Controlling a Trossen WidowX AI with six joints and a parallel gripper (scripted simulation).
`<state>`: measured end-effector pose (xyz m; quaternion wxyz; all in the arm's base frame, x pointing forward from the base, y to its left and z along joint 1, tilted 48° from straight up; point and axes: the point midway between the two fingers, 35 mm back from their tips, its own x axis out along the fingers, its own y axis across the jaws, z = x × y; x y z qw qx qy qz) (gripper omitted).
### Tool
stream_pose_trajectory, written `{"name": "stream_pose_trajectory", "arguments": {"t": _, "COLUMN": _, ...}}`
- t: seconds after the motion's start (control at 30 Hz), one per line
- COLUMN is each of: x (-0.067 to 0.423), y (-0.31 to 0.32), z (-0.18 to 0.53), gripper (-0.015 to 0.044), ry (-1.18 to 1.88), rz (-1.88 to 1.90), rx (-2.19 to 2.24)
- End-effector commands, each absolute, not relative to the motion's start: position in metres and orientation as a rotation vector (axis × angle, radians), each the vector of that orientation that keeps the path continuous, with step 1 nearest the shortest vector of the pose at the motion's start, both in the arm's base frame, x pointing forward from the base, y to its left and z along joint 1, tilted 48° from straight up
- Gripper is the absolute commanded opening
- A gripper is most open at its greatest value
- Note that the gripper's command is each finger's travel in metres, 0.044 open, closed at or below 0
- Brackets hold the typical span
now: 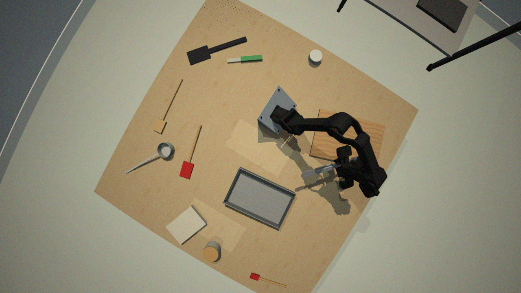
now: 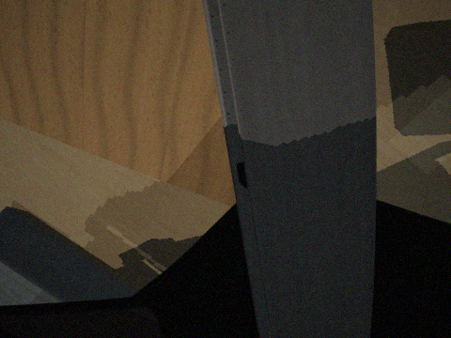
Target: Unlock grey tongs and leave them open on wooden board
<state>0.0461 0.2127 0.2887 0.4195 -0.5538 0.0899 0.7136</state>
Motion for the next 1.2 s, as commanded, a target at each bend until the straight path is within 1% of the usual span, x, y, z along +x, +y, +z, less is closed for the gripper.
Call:
{"name": "stream_pose_trajectory", "arguments": {"t": 0.0, "x": 0.039, "y": 0.214, "z": 0.29, "gripper": -0.015, "ry": 0.246, "rz": 1.764, "rx": -1.384}}
{"name": "stream_pose_trajectory", "arguments": {"t": 1.17, "x": -0.033, "y": 0.215, "z": 0.308, "gripper": -0.015, "ry": 0.311, "rz": 1.613, "rx": -1.205}}
